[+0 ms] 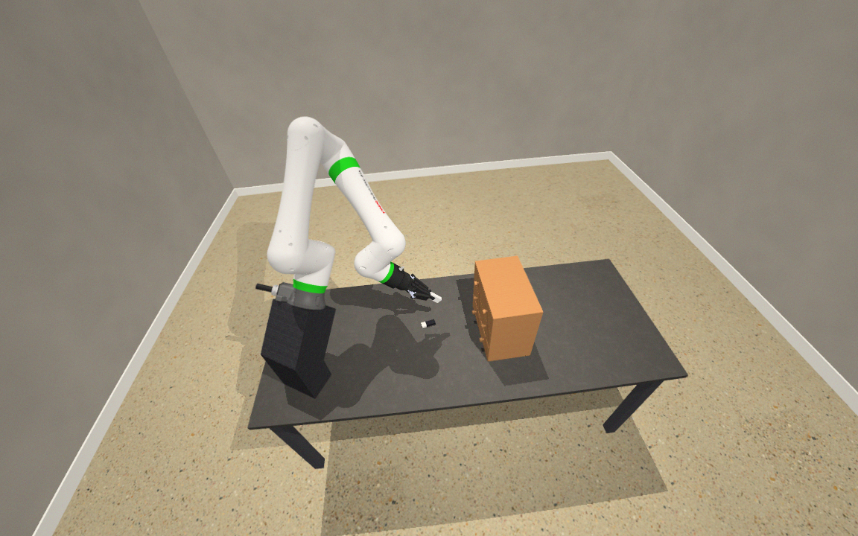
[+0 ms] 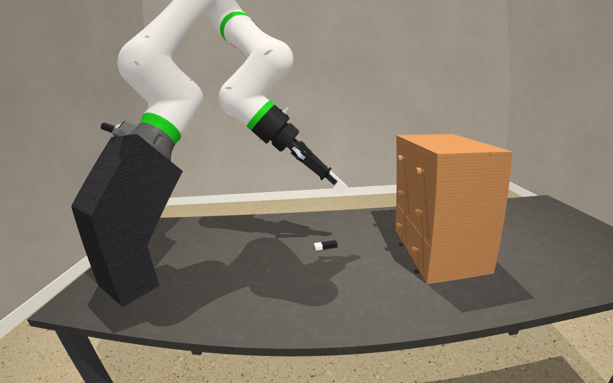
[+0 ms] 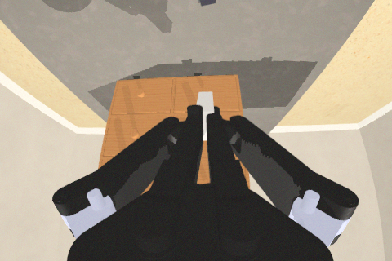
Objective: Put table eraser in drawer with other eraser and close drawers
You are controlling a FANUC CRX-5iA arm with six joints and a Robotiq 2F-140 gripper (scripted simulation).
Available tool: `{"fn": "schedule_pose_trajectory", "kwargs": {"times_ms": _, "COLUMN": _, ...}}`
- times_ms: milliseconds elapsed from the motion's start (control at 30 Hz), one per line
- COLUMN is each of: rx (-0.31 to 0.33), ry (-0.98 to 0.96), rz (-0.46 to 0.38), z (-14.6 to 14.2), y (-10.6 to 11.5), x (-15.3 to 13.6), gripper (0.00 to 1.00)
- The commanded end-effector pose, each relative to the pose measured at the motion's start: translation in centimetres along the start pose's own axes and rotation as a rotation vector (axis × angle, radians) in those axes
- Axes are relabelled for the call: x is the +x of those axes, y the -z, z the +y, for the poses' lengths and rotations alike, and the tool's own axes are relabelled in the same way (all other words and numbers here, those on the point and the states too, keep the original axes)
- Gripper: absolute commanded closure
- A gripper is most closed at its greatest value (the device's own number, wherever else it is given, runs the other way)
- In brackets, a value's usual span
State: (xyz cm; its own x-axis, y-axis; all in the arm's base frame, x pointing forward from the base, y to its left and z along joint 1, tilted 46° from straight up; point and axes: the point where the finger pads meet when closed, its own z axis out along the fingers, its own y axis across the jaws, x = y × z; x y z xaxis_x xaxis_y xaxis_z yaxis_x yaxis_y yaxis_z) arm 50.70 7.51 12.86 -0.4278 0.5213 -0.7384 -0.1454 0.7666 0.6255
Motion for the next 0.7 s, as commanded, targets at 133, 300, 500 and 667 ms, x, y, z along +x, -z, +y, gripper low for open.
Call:
{"fn": "schedule_pose_trajectory", "kwargs": {"times_ms": 133, "rx": 0.01, "ry": 0.007, "rz": 0.193, "z": -0.1, "y": 2.4, "x": -0.3, "gripper": 1.0}}
{"fn": "schedule_pose_trajectory", "kwargs": {"times_ms": 300, "rx": 0.01, "ry": 0.006, "rz": 0.336, "z": -0.1, "y": 4.1, "x": -0.3, "gripper": 1.0}}
{"fn": "schedule_pose_trajectory", "kwargs": {"times_ms": 500, "rx": 0.011, "ry": 0.005, "rz": 0.539, "z": 0.0, "y": 6.5, "x": -0.2, "gripper": 1.0}}
{"fn": "schedule_pose_trajectory", "kwargs": {"times_ms": 667, "rx": 0.012, "ry": 0.005, "rz": 0.627, "z": 0.0, "y": 7.5, "x": -0.2, "gripper": 1.0}}
